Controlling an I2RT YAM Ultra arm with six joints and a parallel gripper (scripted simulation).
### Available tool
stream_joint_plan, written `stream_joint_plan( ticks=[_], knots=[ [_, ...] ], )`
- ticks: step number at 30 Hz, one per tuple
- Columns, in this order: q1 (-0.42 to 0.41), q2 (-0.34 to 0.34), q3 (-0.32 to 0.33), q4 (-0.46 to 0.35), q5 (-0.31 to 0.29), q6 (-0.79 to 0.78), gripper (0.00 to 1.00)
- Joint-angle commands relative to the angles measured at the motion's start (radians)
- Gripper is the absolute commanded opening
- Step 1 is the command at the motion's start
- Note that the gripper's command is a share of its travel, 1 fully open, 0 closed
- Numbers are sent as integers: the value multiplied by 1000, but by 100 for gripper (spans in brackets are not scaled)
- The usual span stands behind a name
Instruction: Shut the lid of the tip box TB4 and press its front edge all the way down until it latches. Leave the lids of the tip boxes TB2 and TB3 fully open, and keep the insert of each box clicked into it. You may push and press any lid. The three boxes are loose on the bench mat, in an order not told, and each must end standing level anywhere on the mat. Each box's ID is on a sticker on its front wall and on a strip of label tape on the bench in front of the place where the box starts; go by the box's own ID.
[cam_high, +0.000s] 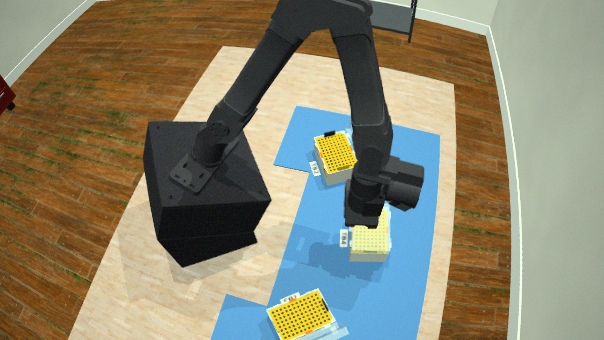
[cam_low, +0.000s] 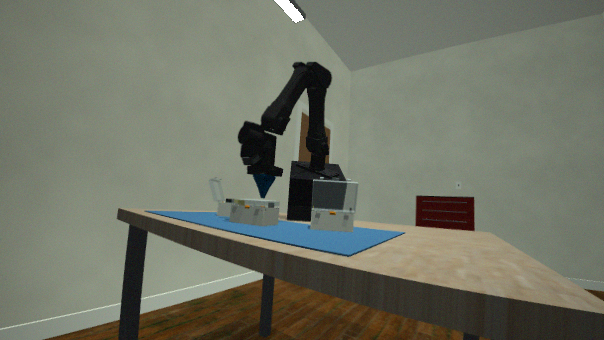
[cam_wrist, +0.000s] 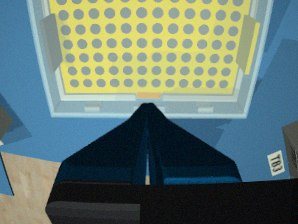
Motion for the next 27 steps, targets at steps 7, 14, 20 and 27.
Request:
stream_joint_plan(
  ticks=[7, 14, 20, 27],
  knots=[
    [-12, -28, 9, 15, -1, 5, 0],
    [-4, 7, 3, 22, 1, 8, 0],
    [4, 5, 0, 30, 2, 10, 0],
    [6, 17, -8, 40, 3, 13, 0]
  ],
)
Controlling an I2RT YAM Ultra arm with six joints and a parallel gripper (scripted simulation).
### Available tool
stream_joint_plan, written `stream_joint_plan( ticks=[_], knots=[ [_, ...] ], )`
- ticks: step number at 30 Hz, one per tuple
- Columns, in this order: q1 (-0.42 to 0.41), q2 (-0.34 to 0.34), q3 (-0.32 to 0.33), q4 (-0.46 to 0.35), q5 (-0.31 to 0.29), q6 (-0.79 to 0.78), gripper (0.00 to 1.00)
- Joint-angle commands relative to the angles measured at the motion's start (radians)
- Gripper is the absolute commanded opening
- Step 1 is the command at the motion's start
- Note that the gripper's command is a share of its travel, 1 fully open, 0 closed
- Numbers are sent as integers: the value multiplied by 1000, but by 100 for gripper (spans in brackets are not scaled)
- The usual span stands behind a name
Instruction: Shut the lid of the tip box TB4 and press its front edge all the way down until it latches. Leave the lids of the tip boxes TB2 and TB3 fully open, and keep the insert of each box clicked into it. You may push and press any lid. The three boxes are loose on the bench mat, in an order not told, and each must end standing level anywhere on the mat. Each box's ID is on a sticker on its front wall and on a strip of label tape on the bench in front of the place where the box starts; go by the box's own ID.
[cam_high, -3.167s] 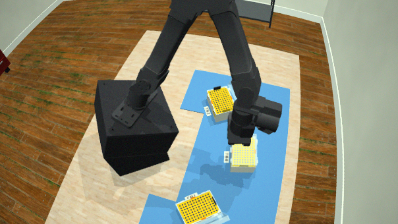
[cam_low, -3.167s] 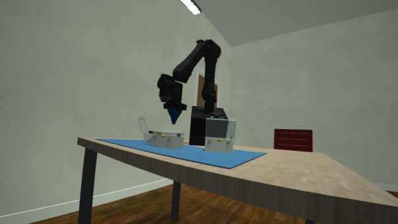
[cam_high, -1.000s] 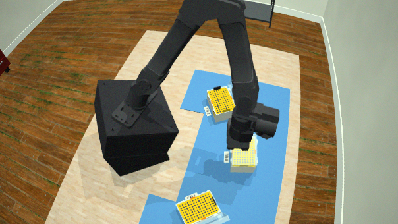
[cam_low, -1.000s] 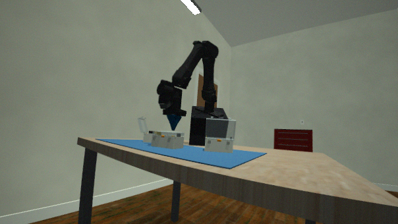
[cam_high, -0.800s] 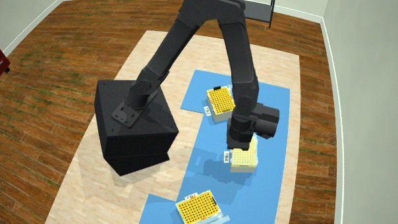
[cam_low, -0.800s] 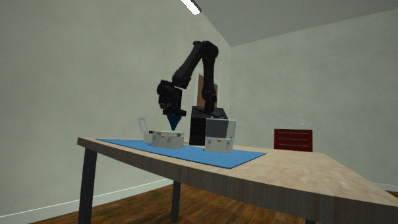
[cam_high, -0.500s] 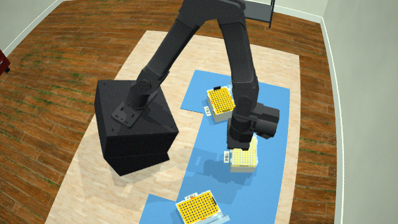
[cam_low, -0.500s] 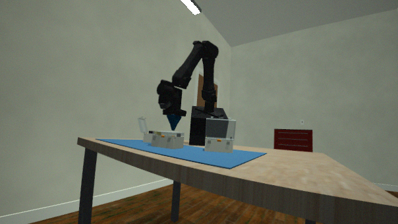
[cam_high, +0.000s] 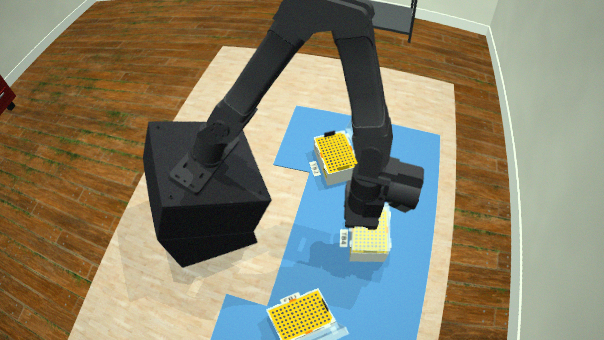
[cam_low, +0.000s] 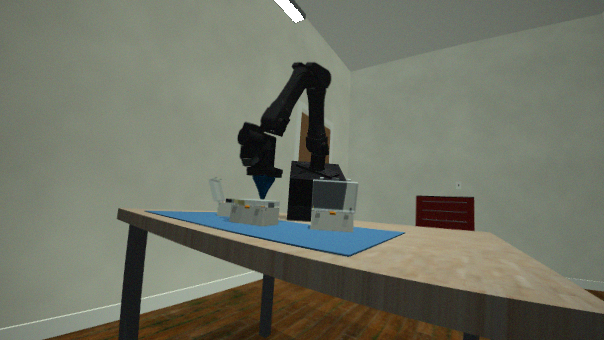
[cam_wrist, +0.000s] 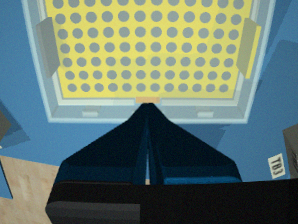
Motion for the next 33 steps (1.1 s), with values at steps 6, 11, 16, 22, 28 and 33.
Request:
stream_joint_plan(
  ticks=[6, 11, 16, 22, 28, 33],
  knots=[
    [1, -17, -9, 27, -1, 7, 0],
    [9, 22, -15, 33, 1, 10, 0],
    [11, 27, -18, 37, -2, 12, 0],
    [15, 32, -20, 42, -1, 13, 0],
    [14, 39, -21, 49, 0, 15, 0],
    [19, 44, -22, 55, 2, 17, 0]
  ],
)
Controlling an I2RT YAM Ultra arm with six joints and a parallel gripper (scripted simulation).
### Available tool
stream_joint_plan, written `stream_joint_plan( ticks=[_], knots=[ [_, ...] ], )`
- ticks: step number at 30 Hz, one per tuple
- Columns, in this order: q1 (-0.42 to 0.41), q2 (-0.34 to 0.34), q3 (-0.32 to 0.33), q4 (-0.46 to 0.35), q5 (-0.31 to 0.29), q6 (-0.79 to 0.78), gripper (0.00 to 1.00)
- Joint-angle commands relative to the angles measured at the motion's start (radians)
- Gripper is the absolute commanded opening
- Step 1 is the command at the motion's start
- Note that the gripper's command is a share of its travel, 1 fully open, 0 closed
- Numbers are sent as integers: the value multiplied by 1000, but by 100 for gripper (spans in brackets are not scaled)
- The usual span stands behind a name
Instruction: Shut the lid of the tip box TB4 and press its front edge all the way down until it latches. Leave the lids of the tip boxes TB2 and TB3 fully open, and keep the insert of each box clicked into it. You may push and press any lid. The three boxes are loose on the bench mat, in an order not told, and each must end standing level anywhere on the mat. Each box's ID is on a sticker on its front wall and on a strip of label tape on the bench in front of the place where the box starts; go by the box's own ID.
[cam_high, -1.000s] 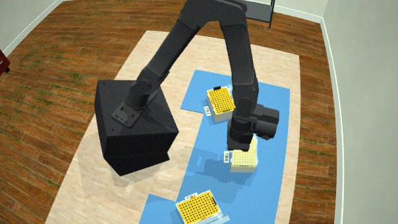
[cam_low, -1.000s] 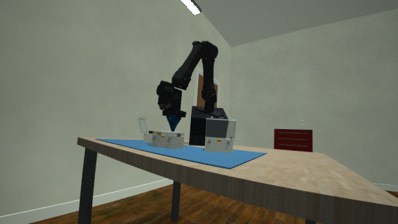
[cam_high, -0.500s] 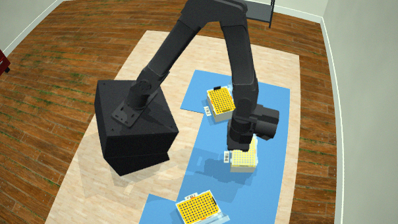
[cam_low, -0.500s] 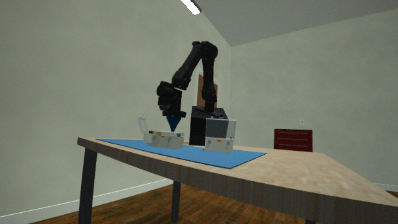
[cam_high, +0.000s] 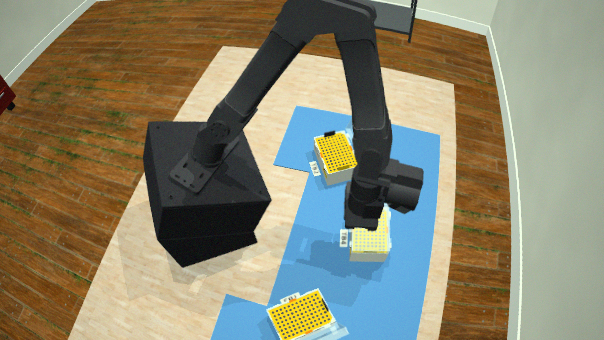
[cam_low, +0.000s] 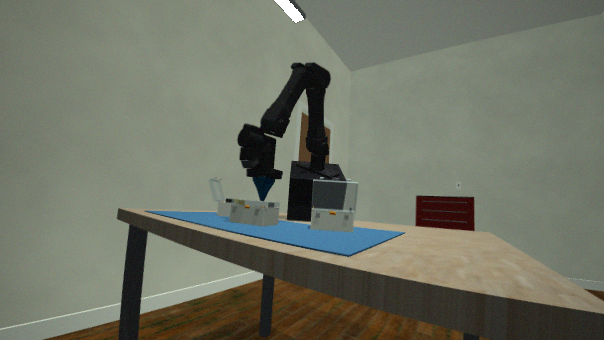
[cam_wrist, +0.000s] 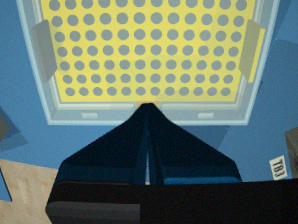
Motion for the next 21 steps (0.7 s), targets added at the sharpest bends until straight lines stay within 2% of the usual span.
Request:
stream_joint_plan(
  ticks=[1, 21],
  knots=[
    [12, 28, -22, 40, -3, 7, 0],
    [18, 47, -24, 62, 4, 13, 0]
  ],
)
